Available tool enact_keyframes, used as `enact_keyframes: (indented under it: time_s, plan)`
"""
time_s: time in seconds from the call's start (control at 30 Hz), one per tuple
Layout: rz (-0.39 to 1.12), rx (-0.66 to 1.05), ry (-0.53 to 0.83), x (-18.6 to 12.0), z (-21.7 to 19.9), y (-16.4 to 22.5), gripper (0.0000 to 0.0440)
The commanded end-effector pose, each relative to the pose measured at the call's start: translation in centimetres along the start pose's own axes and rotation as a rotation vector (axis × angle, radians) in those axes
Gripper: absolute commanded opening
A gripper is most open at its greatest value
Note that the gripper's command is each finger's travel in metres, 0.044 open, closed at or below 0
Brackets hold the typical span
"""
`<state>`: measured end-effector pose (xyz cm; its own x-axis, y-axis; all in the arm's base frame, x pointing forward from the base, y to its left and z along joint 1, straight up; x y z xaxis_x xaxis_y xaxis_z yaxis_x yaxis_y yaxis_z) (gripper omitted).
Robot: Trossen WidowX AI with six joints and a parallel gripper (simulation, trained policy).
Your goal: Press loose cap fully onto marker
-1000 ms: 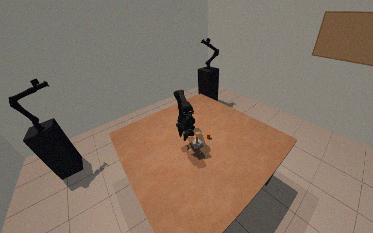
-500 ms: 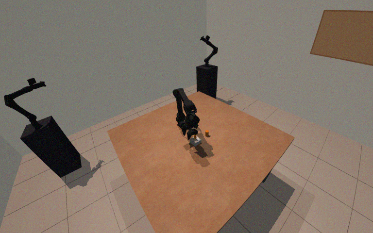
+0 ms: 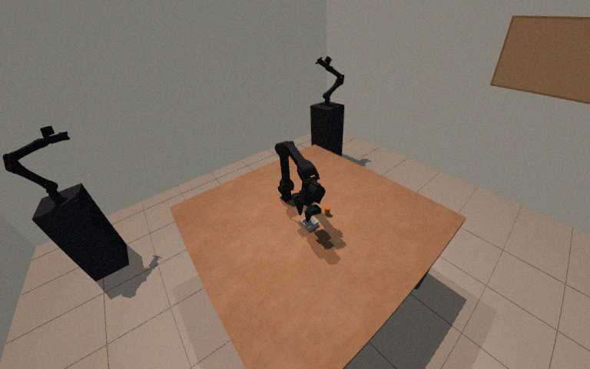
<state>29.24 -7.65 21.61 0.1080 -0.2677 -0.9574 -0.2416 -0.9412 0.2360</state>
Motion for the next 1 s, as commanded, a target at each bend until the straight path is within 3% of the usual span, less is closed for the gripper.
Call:
enact_keyframes:
  time_s: [0.0, 0.97]
  plan:
    - [-0.026, 0.002, -0.015, 0.1, -0.4, -1.2, 0.0319]
    - [-0.189, -0.04, -0.108, -0.7, -0.4, -9.0, 0.0325]
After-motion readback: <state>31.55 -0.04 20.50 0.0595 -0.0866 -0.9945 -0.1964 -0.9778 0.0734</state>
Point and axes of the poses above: the point midway between the two fingers, 35 mm back from their tips, its own x axis out along the fingers, its own z axis across the jaws, y = z × x, the point moved 7 cm from there along -x, back along the fingers, and after that the axes turned 4 degrees about x, right-handed, at the moved point
